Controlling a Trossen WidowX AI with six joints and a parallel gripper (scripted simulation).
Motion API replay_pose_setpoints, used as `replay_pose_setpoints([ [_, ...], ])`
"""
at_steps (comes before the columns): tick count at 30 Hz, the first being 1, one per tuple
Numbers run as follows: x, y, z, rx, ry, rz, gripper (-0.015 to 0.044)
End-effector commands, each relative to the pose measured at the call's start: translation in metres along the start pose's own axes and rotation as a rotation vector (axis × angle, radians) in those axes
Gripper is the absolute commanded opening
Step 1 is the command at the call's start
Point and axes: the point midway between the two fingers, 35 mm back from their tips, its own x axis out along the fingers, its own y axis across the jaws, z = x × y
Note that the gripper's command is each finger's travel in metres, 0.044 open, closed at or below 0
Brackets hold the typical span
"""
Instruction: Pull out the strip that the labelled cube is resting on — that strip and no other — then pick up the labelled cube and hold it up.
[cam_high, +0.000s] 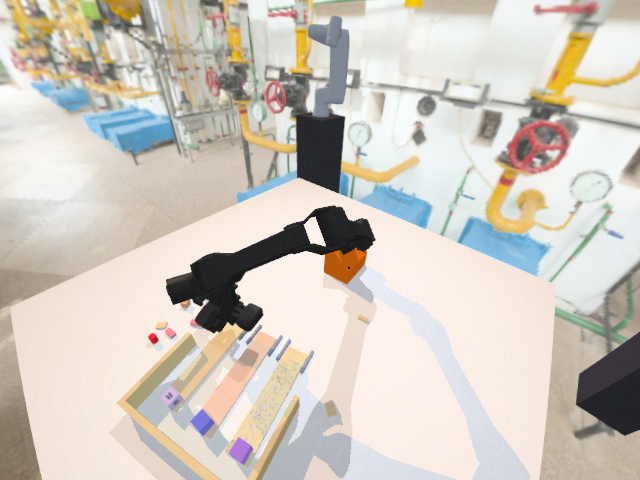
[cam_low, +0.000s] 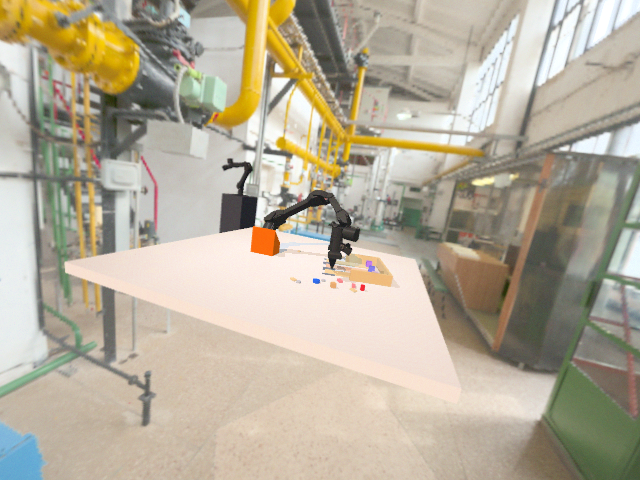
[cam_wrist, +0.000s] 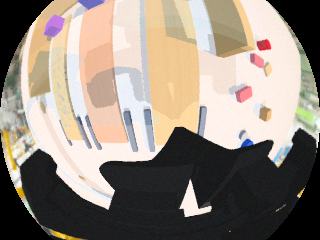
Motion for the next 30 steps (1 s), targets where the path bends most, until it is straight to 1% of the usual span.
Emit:
replay_pose_setpoints([
  [1, 0.0079, 0.0003, -0.003, 0.011, 0.003, 0.009, 0.0],
  [7, 0.0165, 0.0001, -0.0035, 0.011, 0.003, 0.01, 0.0],
  [30, 0.0174, 0.0, -0.0035, 0.011, 0.003, 0.01, 0.0],
])
